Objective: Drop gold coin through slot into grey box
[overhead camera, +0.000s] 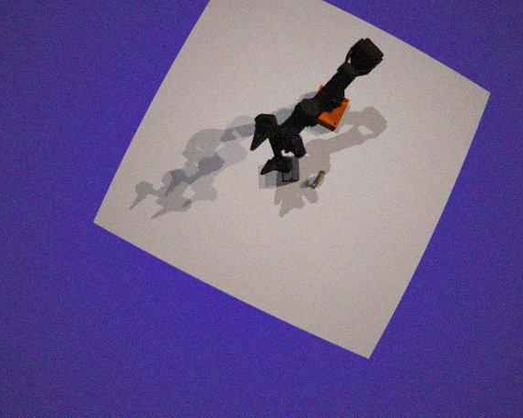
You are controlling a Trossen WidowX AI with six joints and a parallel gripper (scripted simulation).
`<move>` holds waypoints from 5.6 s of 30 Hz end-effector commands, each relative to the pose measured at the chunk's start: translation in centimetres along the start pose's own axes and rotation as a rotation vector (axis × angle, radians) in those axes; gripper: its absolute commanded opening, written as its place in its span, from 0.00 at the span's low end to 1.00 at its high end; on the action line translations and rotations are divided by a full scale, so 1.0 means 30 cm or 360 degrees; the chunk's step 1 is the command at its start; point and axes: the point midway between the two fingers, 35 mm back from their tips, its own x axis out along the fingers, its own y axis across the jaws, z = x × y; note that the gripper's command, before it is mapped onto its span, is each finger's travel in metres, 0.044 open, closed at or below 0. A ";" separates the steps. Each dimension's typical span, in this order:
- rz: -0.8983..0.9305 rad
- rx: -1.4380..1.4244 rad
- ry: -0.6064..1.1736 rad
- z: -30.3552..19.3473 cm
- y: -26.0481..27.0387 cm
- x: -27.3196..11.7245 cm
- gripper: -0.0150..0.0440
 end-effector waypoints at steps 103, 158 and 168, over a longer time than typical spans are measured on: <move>0.1441 0.0749 0.2908 -0.093 1.009 -0.824 0.53; 0.1441 0.0749 0.2907 0.054 0.854 -0.716 0.25; 0.1470 0.0727 0.2889 0.087 0.811 -0.699 0.25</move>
